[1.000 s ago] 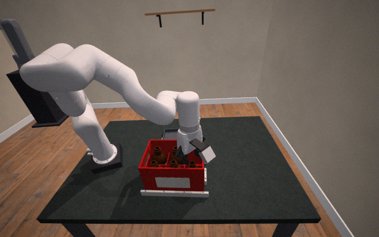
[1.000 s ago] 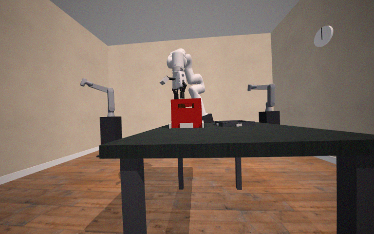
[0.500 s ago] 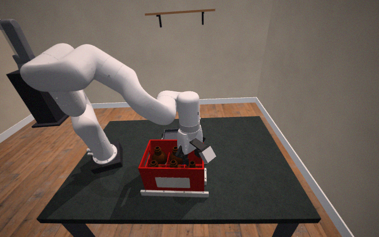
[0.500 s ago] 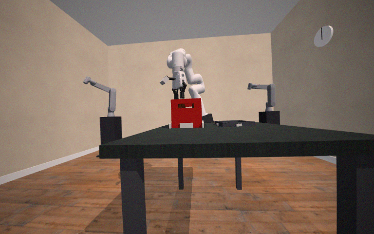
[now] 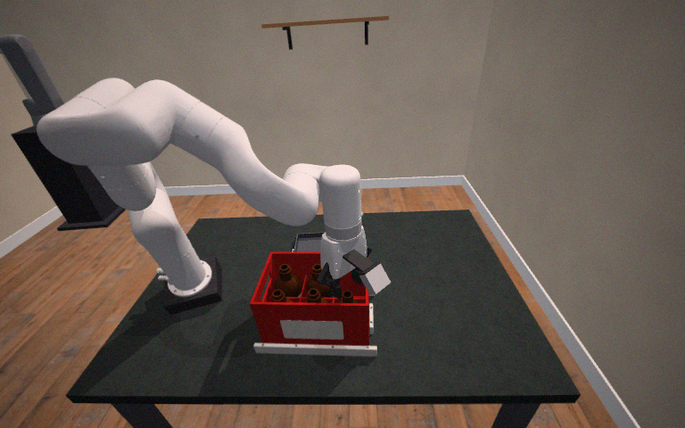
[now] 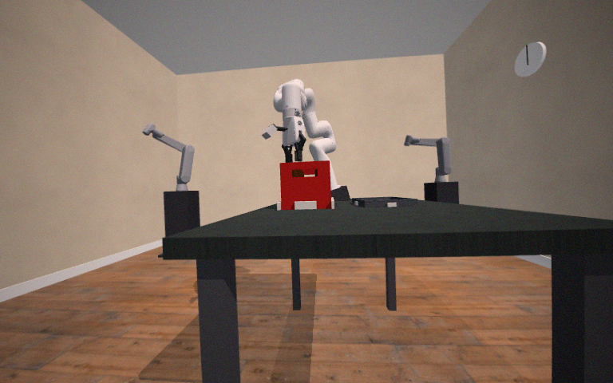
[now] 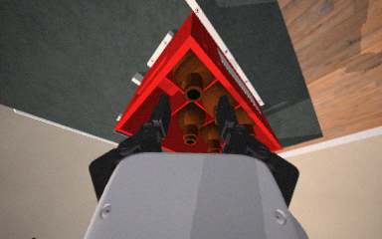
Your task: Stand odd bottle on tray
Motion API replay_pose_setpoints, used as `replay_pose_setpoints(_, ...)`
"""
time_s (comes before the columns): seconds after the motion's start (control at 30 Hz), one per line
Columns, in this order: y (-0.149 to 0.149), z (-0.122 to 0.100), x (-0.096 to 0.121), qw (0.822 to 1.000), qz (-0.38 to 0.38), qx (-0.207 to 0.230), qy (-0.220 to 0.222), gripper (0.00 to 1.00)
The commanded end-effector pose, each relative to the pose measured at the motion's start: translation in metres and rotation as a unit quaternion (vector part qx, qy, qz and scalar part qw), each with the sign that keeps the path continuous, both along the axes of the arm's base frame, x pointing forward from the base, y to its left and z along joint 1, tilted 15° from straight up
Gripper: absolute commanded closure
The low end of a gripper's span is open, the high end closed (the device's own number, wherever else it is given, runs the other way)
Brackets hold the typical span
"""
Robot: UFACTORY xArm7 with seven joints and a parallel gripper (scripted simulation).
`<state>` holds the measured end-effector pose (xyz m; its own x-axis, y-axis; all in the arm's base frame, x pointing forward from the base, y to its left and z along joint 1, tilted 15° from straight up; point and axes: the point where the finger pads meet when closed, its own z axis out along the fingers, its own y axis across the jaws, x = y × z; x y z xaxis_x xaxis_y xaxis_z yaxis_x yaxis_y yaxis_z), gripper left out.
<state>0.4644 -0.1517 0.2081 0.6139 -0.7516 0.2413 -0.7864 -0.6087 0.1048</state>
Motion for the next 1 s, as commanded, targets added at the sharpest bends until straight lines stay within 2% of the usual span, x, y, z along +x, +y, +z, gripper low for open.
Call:
replay_pose_setpoints(0.0,0.0,0.002,0.001,1.0,0.001,0.0,-0.002,0.35)
replay_pose_setpoints(0.6,0.0,-0.001,0.001,1.0,0.001,0.0,-0.002,0.35)
replay_pose_setpoints(0.97,-0.003,-0.011,0.002,1.0,0.001,0.0,-0.002,0.35)
